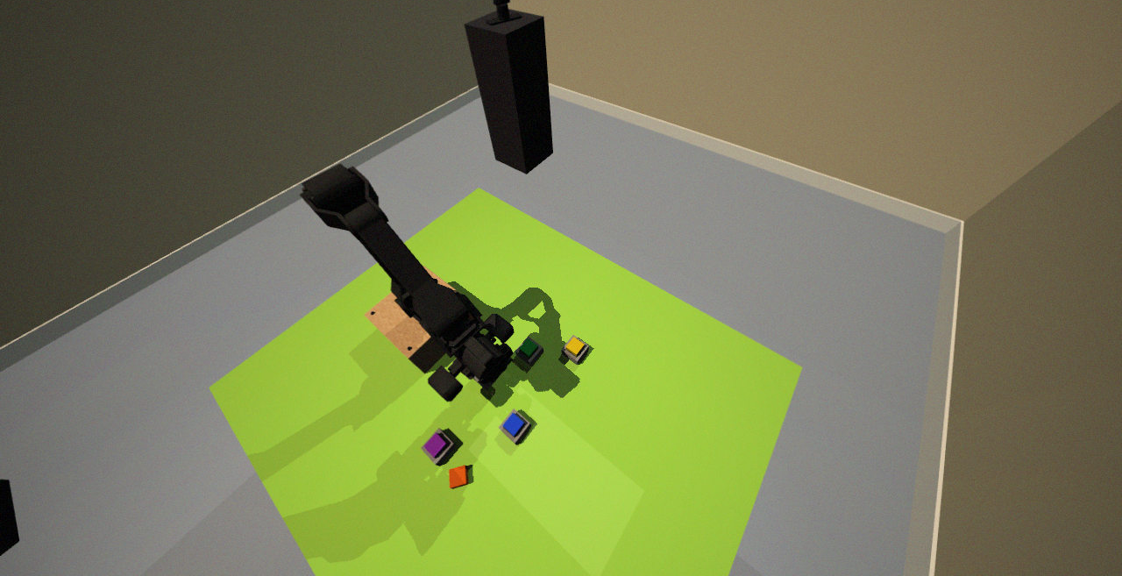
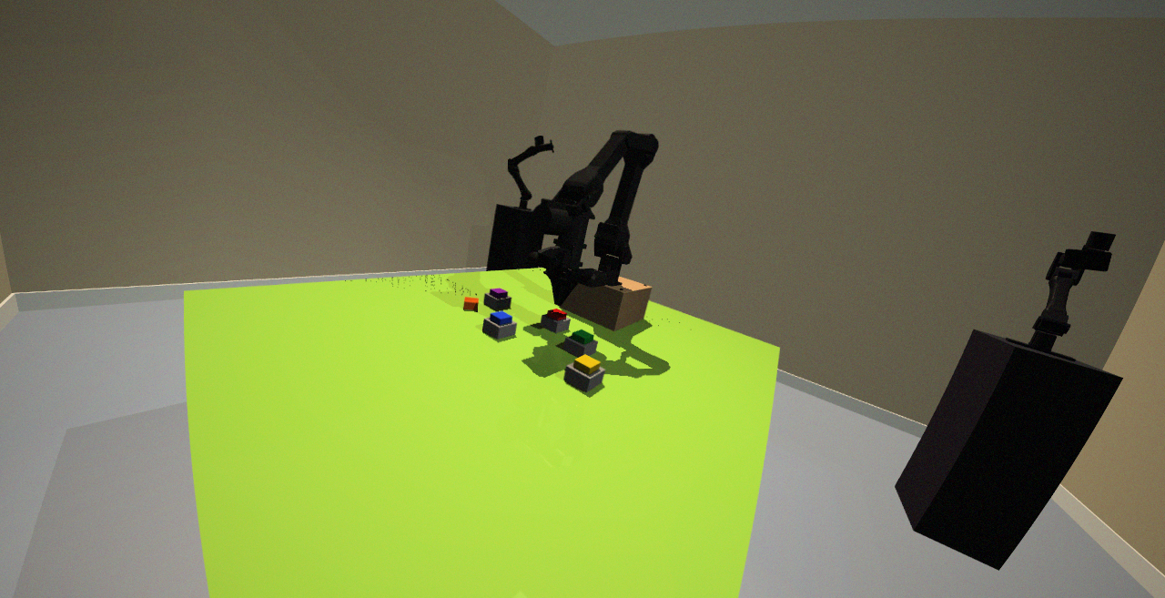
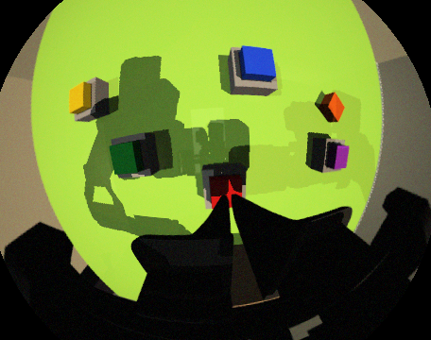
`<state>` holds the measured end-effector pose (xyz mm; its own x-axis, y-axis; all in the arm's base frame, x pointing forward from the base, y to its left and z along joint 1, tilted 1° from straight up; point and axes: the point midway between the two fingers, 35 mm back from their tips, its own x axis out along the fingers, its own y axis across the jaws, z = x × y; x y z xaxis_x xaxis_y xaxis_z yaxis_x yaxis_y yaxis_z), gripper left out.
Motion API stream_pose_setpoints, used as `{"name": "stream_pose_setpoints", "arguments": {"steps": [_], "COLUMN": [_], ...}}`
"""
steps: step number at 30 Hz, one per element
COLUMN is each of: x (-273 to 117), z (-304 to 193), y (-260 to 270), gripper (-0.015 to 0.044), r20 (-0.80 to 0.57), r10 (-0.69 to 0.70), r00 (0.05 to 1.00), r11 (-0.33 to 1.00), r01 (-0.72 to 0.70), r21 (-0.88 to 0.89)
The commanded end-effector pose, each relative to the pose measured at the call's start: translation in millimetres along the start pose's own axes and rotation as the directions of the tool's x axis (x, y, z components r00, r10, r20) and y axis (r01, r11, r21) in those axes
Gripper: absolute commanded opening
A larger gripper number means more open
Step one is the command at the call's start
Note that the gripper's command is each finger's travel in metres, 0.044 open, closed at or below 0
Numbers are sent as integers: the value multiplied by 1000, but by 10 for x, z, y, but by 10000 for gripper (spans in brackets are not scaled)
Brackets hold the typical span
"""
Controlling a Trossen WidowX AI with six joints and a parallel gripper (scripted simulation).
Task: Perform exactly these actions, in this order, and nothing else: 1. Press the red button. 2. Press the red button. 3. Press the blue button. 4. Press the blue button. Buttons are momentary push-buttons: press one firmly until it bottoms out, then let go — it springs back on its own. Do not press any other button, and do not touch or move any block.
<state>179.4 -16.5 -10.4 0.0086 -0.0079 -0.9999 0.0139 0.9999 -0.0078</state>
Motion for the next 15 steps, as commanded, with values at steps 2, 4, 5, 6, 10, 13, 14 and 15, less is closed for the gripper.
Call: {"name": "stream_pose_setpoints", "arguments": {"steps": [2, 4, 5, 6, 10, 13, 14, 15], "x": [104, 136, 152, 167, 229, 252, 252, 252], "z": [-36, -37, -38, -39, -45, -48, -48, -48], "y": [-6, -6, -6, -6, -6, -6, -6, -6], "gripper": [20, 20, 20, 20, 20, 20, 20, 20], "r20": [-12, -12, -12, -12, -12, -12, -12, -12], "r10": [-5, -5, -5, -5, -5, -5, -5, -5], "r00": [1000, 1000, 1000, 1000, 1000, 1000, 1000, 1000], "r11": [1000, 1000, 1000, 1000, 1000, 1000, 1000, 1000], "r01": [5, 5, 5, 5, 5, 5, 5, 5], "r21": [0, 0, 0, 0, 0, 0, 0, 0]}}
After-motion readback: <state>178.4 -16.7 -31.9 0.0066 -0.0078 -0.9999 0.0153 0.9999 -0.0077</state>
